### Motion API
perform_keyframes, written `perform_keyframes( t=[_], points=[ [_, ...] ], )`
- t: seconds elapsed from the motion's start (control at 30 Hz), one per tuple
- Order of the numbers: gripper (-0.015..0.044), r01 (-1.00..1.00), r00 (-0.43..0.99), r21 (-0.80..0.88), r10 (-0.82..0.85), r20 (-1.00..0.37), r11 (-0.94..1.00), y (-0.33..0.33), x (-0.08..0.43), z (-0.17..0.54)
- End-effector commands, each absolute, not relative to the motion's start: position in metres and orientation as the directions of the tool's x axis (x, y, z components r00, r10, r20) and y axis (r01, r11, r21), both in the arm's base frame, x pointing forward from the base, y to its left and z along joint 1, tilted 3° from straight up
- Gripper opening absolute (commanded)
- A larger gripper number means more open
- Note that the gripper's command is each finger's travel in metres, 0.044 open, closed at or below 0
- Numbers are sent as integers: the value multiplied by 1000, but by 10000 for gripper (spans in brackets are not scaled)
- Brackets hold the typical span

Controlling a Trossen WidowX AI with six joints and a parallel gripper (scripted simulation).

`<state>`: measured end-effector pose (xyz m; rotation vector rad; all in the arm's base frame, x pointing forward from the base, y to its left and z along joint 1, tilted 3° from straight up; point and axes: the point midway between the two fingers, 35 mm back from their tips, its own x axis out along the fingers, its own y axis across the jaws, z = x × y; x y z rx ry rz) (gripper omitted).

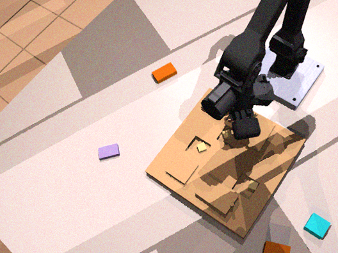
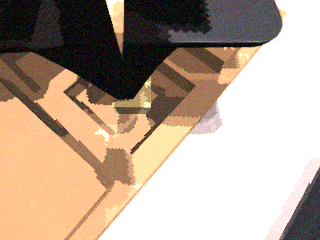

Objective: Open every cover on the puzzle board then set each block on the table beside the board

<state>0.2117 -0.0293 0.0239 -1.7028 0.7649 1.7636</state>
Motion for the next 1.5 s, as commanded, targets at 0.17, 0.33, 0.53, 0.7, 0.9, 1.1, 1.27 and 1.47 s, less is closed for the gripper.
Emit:
perform_keyframes(
  t=[0.17, 0.33, 0.53, 0.7, 0.9, 1.1, 1.27, 1.47],
  points=[
    [0, -737, -33, 15, 13, -999, -676, -28, 212, 23],
    [0, -737, -33, 15, 13, -999, -676, -28, 212, 23],
    [0, -738, -33, 15, 13, -999, -675, -29, 212, 24],
    [0, -741, -33, 16, 13, -999, -671, -30, 212, 29],
    [0, -746, -33, 16, 12, -999, -666, -32, 210, 36],
    [131, -745, -41, 22, 12, -999, -667, -32, 211, 47],
    [144, -746, -36, 19, 12, -999, -665, -33, 212, 71],
    [144, -747, -33, 16, 12, -999, -664, -33, 212, 88]
  ],
)
